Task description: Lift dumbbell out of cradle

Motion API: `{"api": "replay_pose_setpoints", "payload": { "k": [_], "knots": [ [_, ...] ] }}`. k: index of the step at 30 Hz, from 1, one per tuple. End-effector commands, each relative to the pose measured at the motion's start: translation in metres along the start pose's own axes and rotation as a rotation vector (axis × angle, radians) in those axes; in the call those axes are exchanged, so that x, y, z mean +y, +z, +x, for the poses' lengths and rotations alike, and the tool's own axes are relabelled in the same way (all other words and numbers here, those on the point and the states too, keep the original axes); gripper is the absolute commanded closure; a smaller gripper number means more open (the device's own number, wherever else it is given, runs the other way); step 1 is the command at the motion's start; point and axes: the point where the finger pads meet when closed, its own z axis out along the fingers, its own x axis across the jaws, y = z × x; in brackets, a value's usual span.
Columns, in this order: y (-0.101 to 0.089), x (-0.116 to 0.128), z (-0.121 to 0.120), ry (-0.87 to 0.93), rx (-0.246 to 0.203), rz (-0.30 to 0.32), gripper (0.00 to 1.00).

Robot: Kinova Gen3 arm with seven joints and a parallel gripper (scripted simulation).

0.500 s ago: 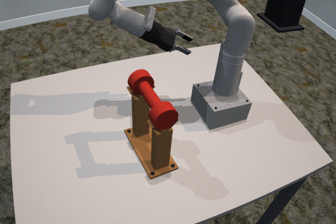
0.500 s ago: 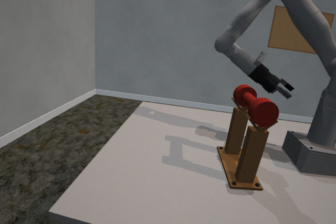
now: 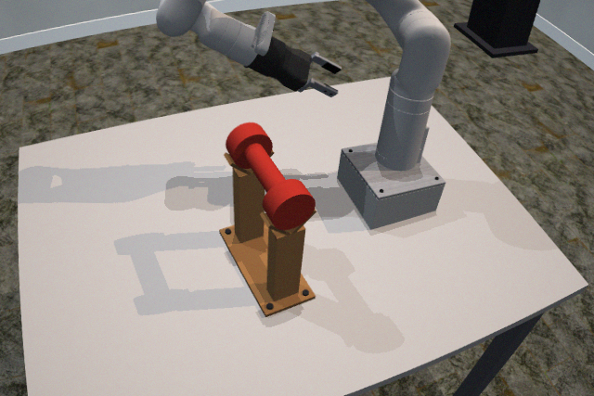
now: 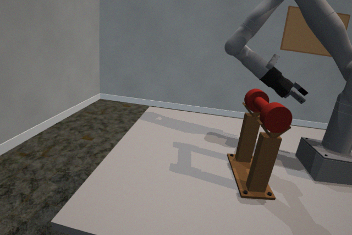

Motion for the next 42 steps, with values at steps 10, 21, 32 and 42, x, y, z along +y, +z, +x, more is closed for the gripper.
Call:
{"api": "replay_pose_setpoints", "payload": {
  "k": [10, 21, 32, 42],
  "knots": [
    [-0.004, -0.002, 0.004, -0.04, -0.016, -0.019, 0.0],
    [-0.025, -0.019, 0.033, -0.312, -0.125, -0.145, 0.0],
    [-0.07, -0.054, 0.093, -0.88, -0.351, -0.409, 0.0],
    [-0.107, -0.082, 0.142, -1.34, -0.534, -0.624, 0.0]
  ]
}}
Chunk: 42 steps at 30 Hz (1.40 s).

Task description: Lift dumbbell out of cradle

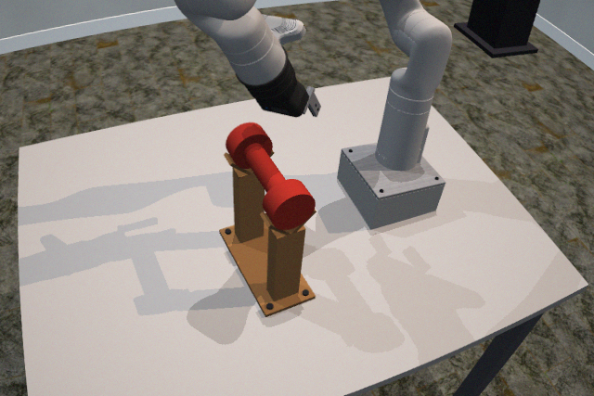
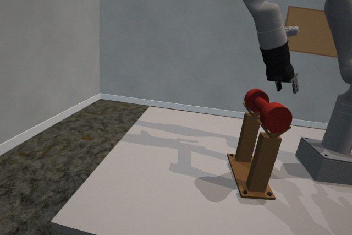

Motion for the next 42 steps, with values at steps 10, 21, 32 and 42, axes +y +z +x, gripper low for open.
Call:
{"api": "replay_pose_setpoints", "payload": {
  "k": [10, 21, 32, 42],
  "knots": [
    [-0.06, 0.049, 0.012, -0.482, -0.217, -0.244, 0.0],
    [-0.089, 0.077, 0.017, -0.76, -0.333, -0.37, 0.0],
    [-0.1, 0.087, 0.019, -0.864, -0.376, -0.417, 0.0],
    [-0.102, 0.089, 0.019, -0.88, -0.383, -0.424, 0.0]
  ]
}}
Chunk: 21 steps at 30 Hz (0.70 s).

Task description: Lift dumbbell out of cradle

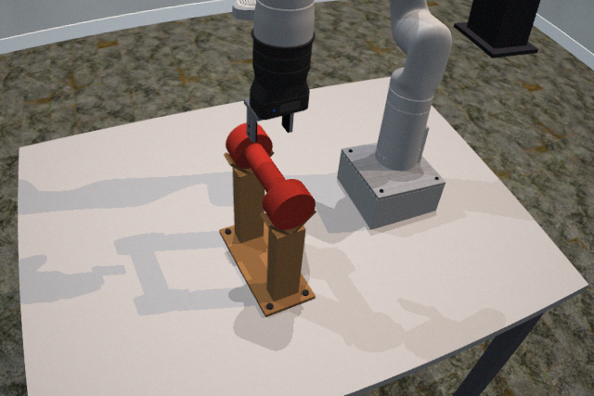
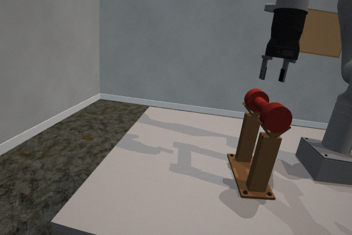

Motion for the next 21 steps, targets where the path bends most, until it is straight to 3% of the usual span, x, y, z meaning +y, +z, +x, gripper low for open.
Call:
{"api": "replay_pose_setpoints", "payload": {
  "k": [1, 8, 18, 21],
  "knots": [
    [-0.001, 0.0, 0.0, 0.001, -0.002, 0.0, 0.0],
    [0.009, 0.0, 0.0, 0.001, -0.001, -0.002, 0.0],
    [0.064, -0.001, 0.002, -0.002, 0.004, -0.008, 0.0],
    [0.07, -0.001, 0.002, -0.002, 0.003, -0.007, 0.0]
  ]
}}
